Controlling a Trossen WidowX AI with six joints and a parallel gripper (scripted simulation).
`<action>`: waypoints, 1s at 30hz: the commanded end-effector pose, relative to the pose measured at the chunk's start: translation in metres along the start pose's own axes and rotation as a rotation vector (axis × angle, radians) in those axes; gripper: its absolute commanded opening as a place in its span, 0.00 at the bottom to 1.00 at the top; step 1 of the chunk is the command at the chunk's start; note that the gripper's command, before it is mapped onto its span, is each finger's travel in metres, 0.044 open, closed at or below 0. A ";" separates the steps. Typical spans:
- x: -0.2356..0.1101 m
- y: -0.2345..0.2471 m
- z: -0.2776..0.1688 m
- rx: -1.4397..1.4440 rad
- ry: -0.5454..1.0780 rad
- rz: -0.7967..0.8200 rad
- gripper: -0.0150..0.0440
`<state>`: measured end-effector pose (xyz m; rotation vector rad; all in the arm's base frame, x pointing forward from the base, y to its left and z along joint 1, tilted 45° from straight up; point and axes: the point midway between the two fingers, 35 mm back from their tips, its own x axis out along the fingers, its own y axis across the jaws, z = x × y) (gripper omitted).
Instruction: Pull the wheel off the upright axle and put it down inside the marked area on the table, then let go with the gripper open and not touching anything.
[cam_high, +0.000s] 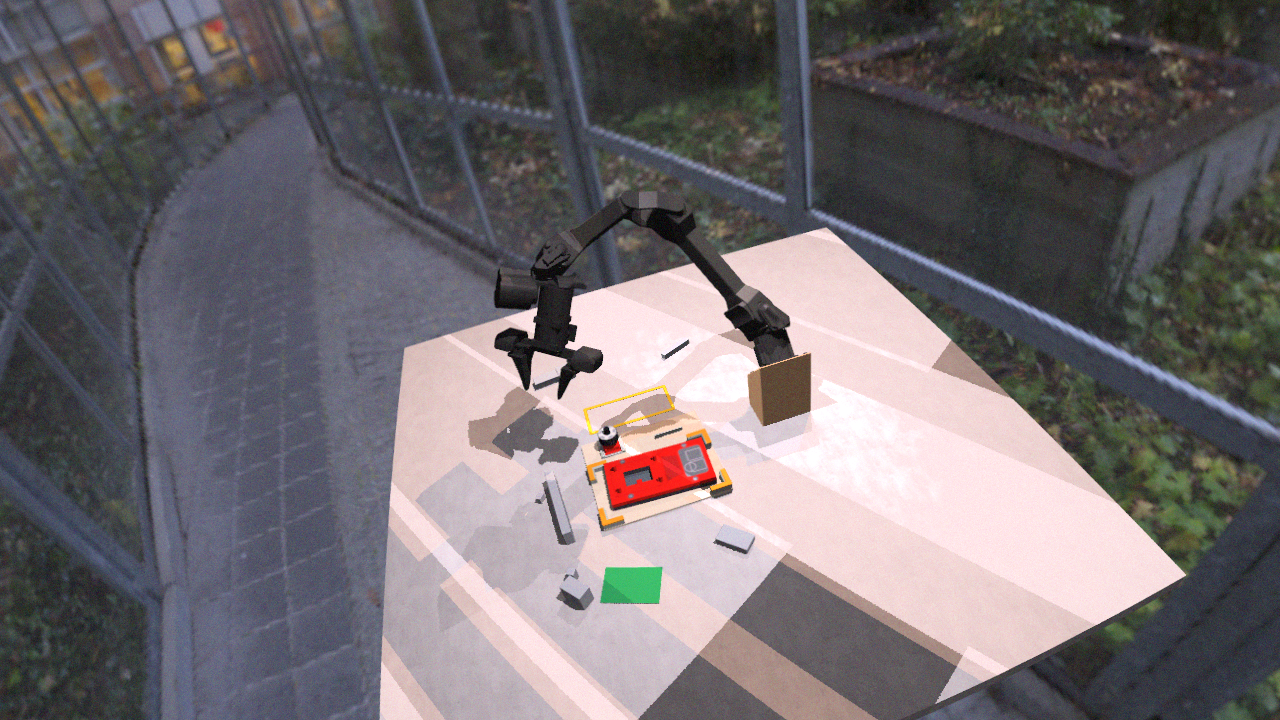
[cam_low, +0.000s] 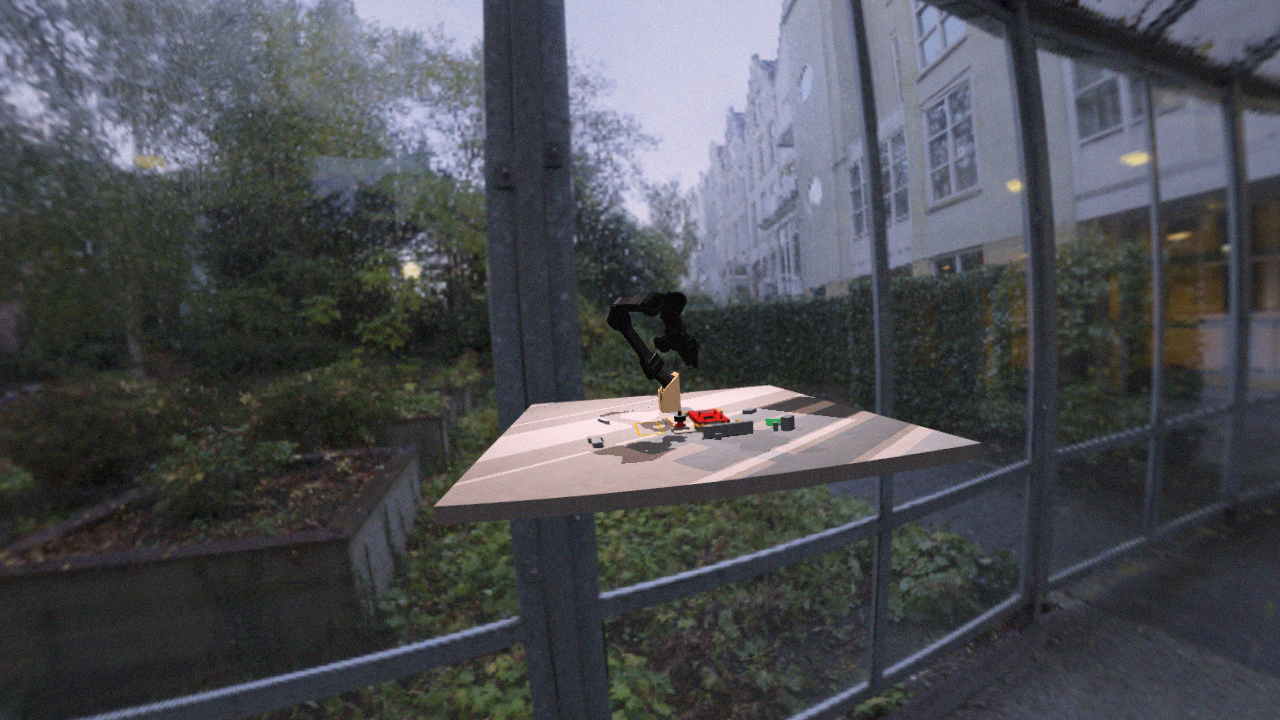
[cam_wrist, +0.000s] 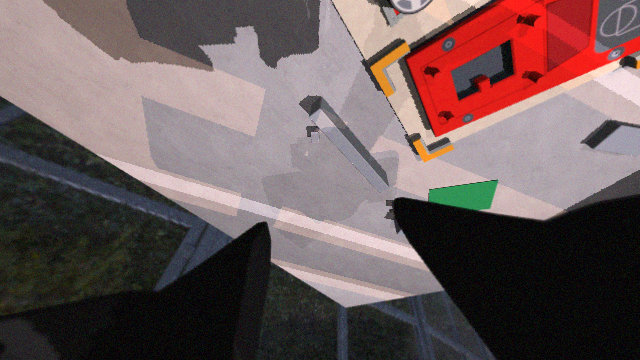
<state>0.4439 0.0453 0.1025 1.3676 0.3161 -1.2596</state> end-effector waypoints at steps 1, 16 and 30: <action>0.021 -0.023 0.021 -0.128 -0.111 -0.080 0.76; 0.052 -0.080 0.087 -0.496 -0.363 -0.343 0.76; 0.104 -0.089 0.114 -0.496 -0.365 -0.342 0.76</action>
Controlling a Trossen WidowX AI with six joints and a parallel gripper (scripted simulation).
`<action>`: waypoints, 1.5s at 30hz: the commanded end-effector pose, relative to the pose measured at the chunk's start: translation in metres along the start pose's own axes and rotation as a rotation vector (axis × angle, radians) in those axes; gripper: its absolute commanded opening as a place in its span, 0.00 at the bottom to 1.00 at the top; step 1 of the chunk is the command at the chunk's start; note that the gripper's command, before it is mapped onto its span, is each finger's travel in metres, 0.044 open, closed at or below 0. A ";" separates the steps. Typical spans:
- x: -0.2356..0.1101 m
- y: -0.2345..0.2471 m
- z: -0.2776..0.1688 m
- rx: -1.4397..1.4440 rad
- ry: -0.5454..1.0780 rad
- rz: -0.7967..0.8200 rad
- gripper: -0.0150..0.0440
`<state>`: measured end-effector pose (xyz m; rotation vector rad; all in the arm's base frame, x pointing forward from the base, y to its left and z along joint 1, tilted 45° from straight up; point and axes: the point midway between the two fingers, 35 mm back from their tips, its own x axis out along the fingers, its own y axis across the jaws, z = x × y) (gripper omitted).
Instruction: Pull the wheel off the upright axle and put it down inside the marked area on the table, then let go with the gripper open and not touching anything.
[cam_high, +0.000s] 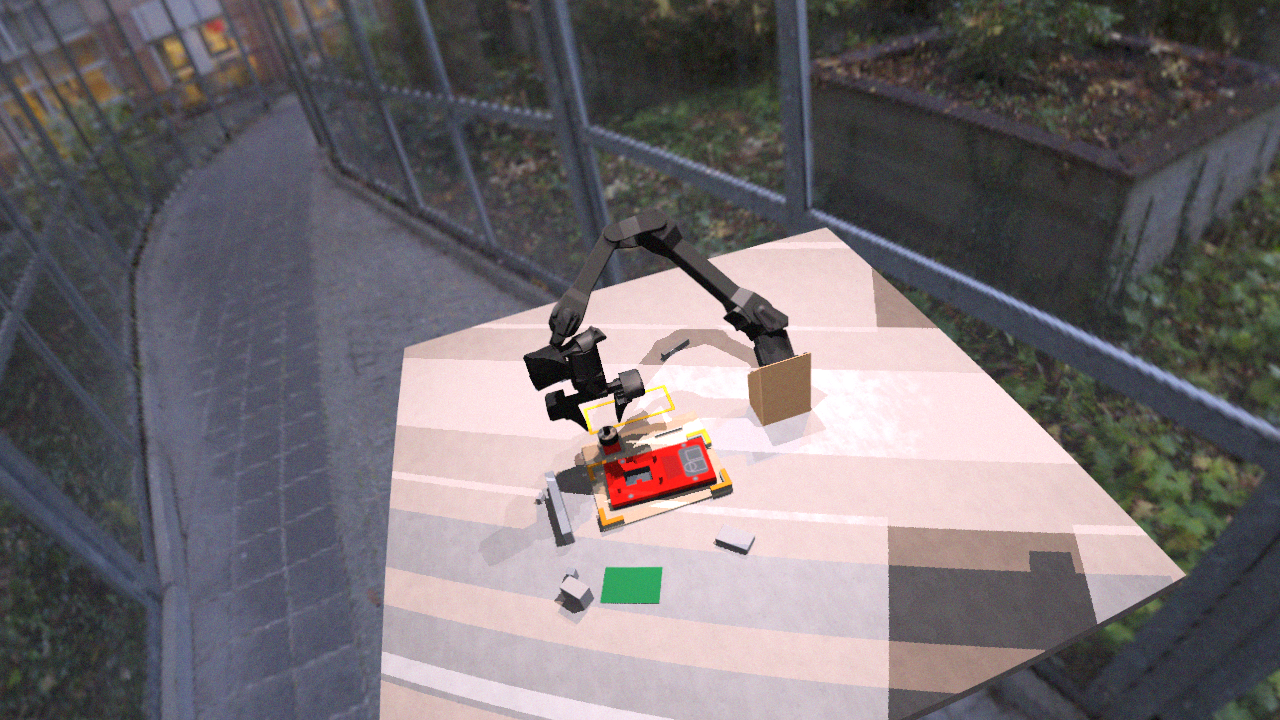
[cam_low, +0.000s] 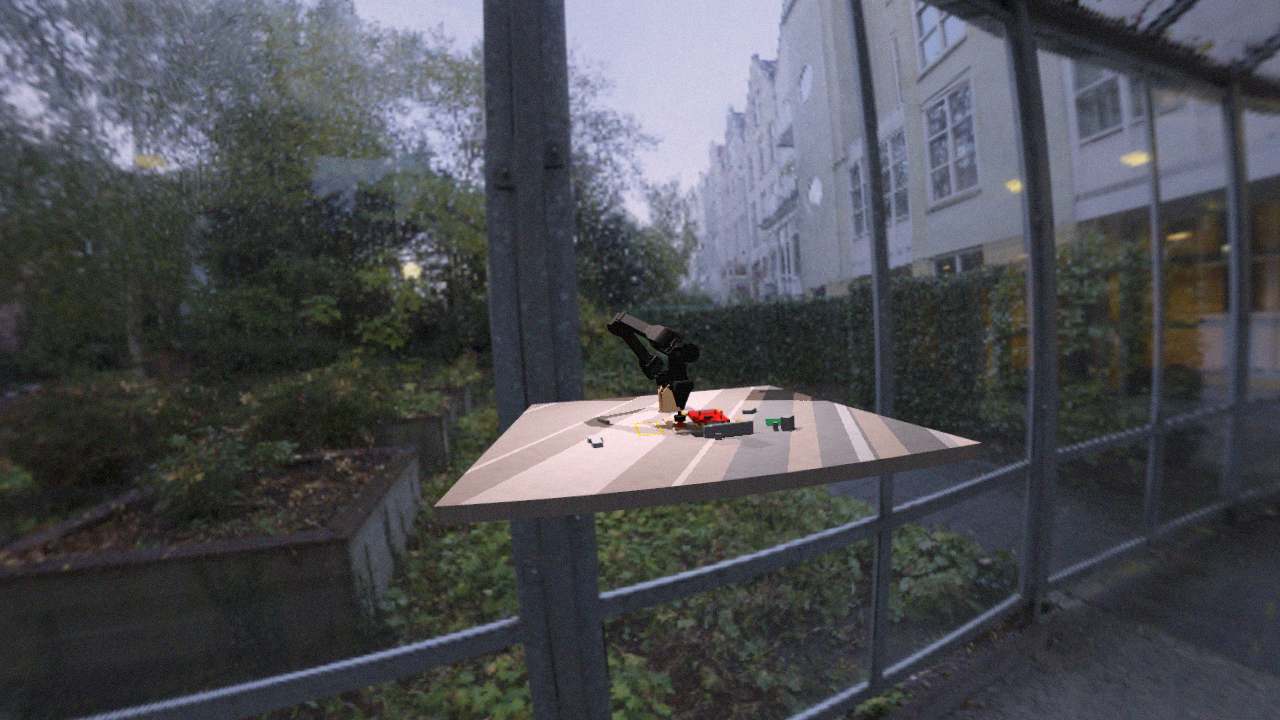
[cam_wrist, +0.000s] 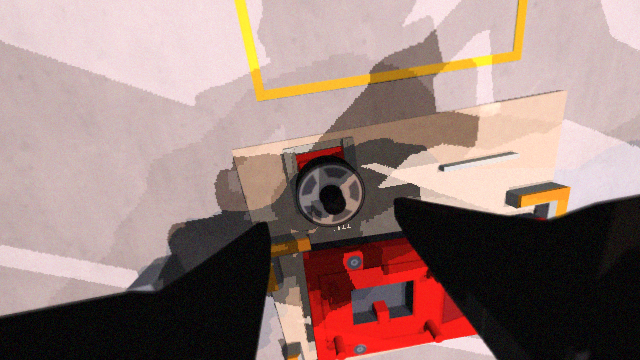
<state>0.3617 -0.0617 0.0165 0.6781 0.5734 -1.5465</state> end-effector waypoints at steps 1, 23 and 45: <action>0.026 -0.003 0.001 -0.010 -0.009 -0.008 0.76; 0.031 -0.004 0.004 -0.001 -0.006 -0.015 0.31; 0.024 -0.003 0.003 -0.003 -0.006 -0.014 0.25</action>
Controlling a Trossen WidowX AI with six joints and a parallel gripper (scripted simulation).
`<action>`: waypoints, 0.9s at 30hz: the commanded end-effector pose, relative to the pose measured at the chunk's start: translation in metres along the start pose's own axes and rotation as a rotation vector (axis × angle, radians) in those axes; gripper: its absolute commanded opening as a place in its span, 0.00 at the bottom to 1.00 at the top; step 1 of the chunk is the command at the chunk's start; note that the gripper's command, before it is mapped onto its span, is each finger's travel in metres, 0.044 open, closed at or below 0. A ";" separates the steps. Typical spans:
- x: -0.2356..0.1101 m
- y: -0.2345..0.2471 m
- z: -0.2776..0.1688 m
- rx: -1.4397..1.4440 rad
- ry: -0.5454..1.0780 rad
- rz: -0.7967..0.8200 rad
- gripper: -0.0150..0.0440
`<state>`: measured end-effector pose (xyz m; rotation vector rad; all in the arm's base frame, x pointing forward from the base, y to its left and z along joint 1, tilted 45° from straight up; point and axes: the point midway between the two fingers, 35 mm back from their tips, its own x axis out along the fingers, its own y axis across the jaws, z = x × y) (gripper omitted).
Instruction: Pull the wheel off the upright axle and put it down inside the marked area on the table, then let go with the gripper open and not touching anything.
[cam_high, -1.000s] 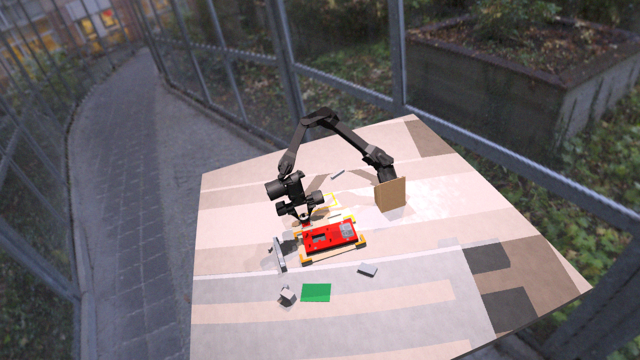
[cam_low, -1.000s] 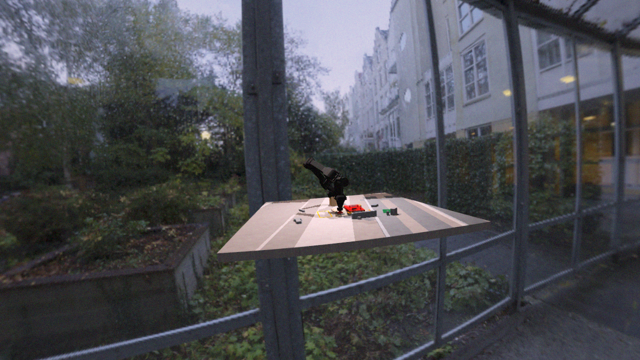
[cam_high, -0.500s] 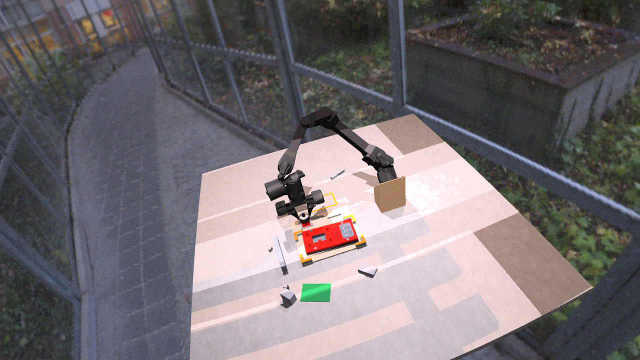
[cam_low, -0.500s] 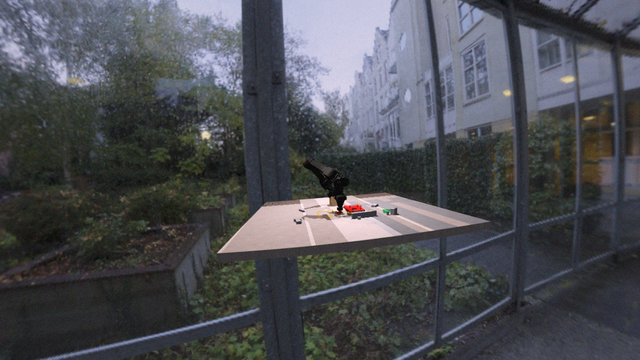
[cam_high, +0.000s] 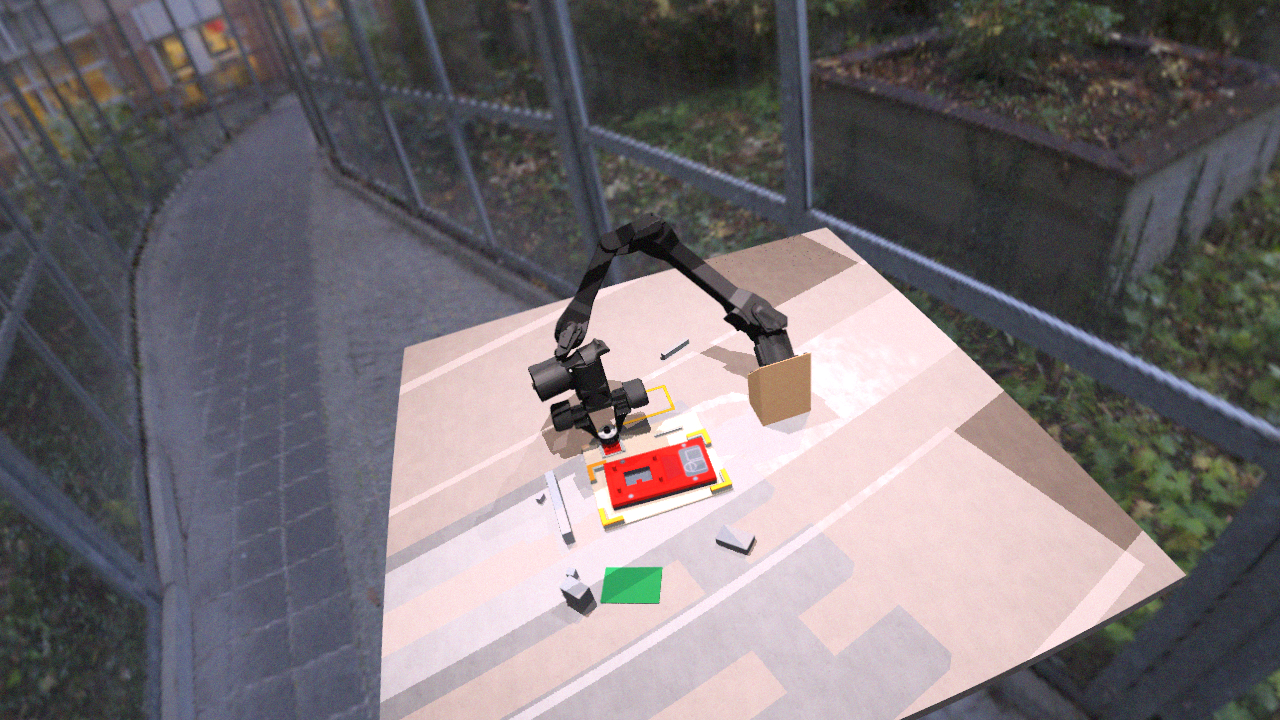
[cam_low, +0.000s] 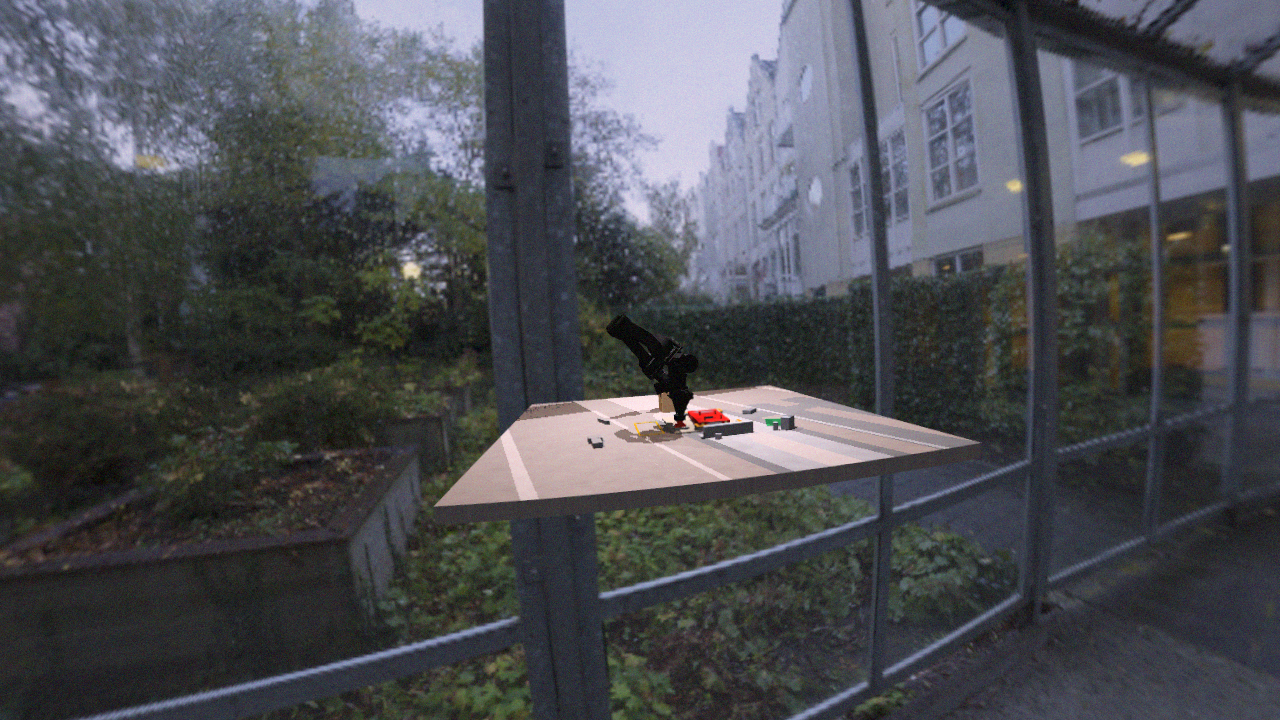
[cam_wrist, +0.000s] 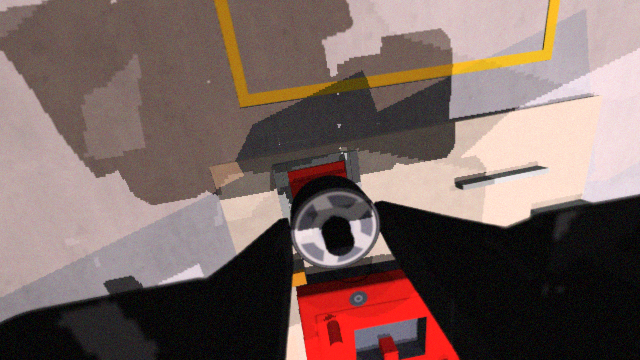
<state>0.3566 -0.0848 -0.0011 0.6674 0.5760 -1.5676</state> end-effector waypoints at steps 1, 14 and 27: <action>-0.005 0.000 -0.001 -0.003 0.002 0.006 0.25; -0.009 0.000 -0.001 -0.004 0.002 0.007 0.25; -0.014 0.000 -0.001 -0.005 0.001 0.008 0.25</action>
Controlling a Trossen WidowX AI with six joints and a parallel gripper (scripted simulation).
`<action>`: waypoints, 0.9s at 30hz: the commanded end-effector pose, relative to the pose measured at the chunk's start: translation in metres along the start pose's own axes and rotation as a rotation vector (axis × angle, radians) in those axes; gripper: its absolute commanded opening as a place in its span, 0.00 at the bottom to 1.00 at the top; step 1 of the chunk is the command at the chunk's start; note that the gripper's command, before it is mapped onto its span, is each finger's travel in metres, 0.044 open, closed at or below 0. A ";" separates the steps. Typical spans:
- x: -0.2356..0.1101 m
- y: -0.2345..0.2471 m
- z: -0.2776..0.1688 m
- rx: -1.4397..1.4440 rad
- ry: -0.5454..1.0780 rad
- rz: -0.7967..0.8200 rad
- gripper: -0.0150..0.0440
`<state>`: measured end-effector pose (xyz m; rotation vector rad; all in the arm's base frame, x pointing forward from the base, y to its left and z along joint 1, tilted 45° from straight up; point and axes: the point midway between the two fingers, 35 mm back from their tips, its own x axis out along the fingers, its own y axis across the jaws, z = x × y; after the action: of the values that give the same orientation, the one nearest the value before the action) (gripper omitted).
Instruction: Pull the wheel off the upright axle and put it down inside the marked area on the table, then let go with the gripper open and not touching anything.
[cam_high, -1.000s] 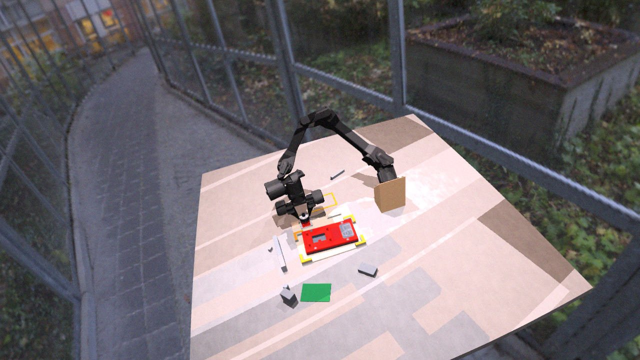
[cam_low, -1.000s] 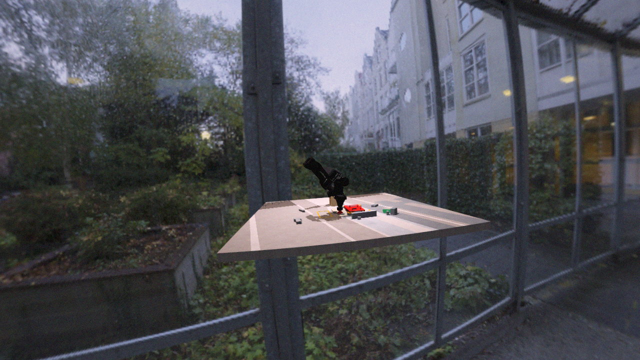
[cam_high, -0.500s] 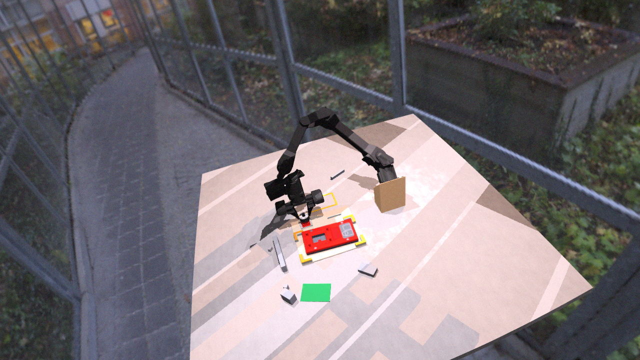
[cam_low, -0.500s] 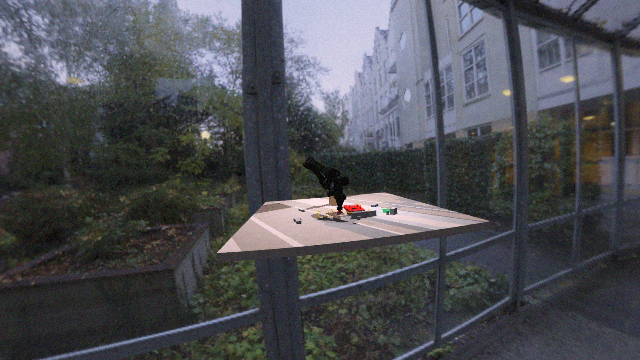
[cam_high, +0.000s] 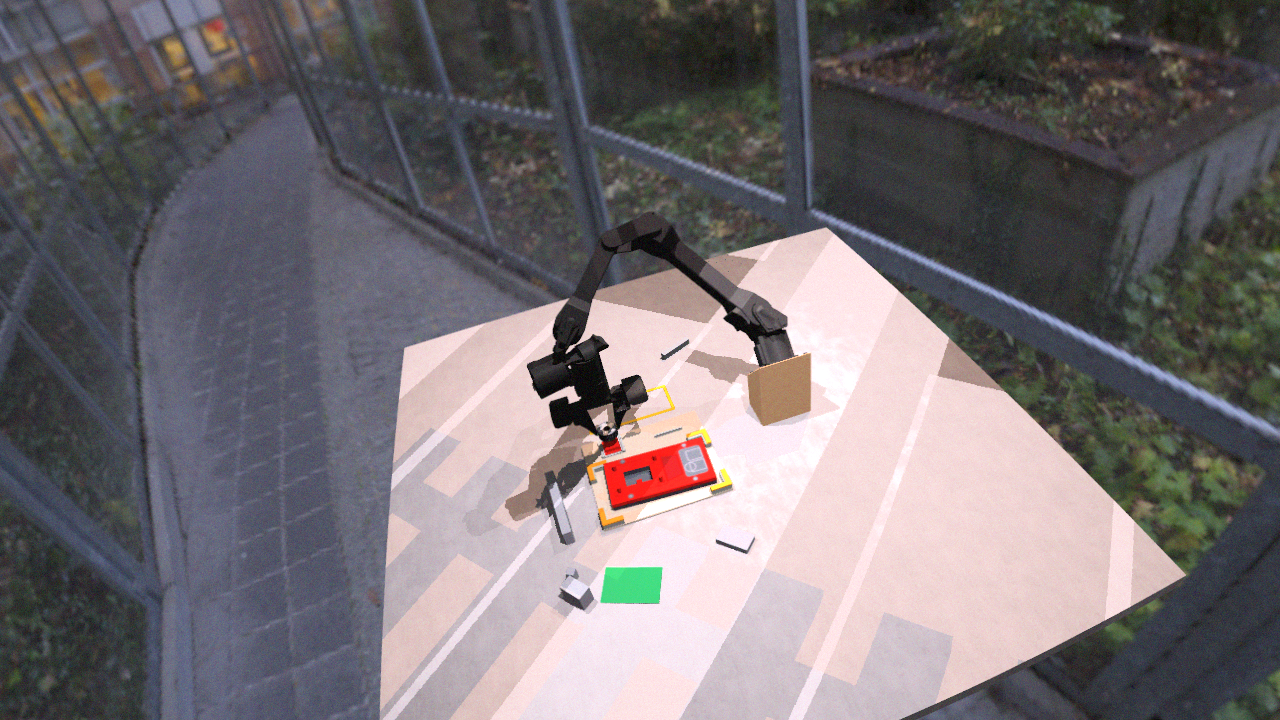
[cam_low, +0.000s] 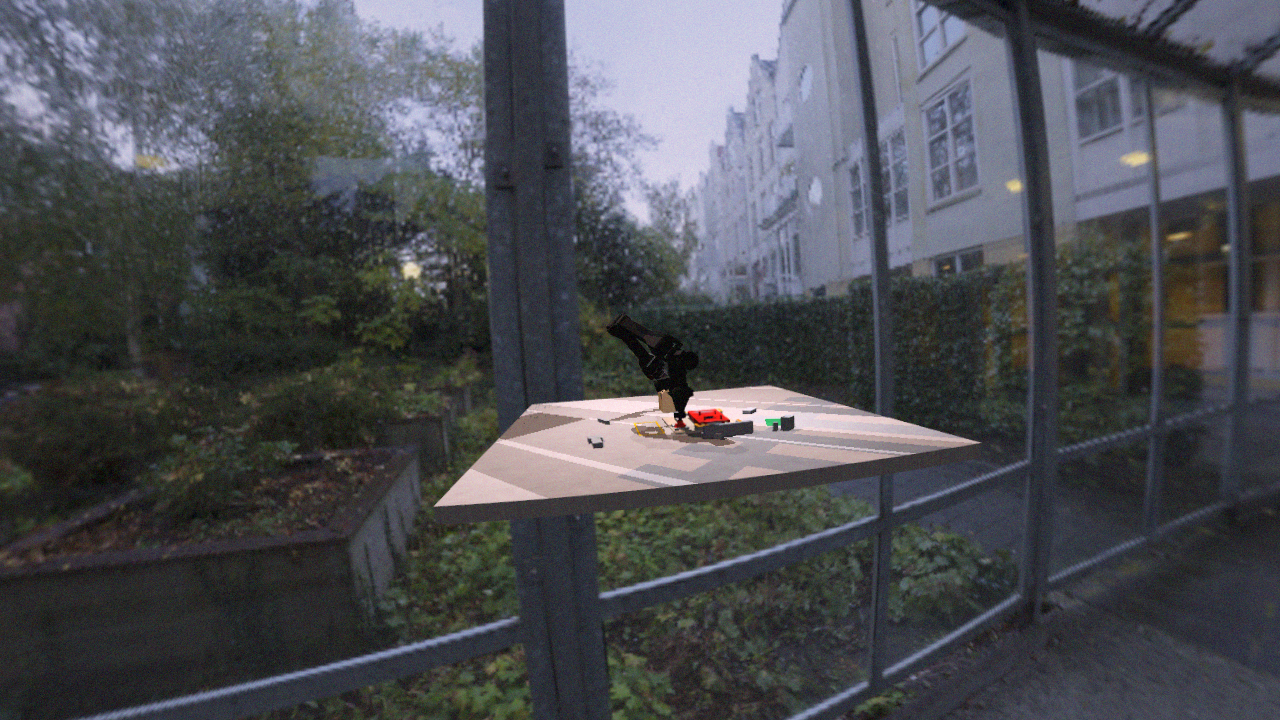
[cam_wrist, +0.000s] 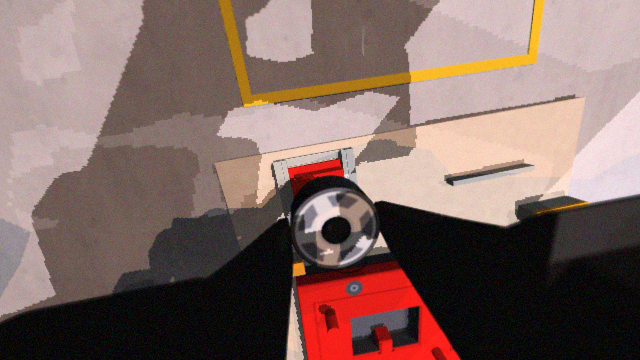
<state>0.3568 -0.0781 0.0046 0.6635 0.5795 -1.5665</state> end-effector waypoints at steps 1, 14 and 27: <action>-0.005 0.001 -0.001 0.000 0.002 0.009 0.25; -0.010 0.001 -0.001 -0.001 0.001 0.009 0.25; -0.014 0.000 -0.001 -0.002 0.001 0.010 0.25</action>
<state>0.3572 -0.0719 0.0109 0.6599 0.5788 -1.5645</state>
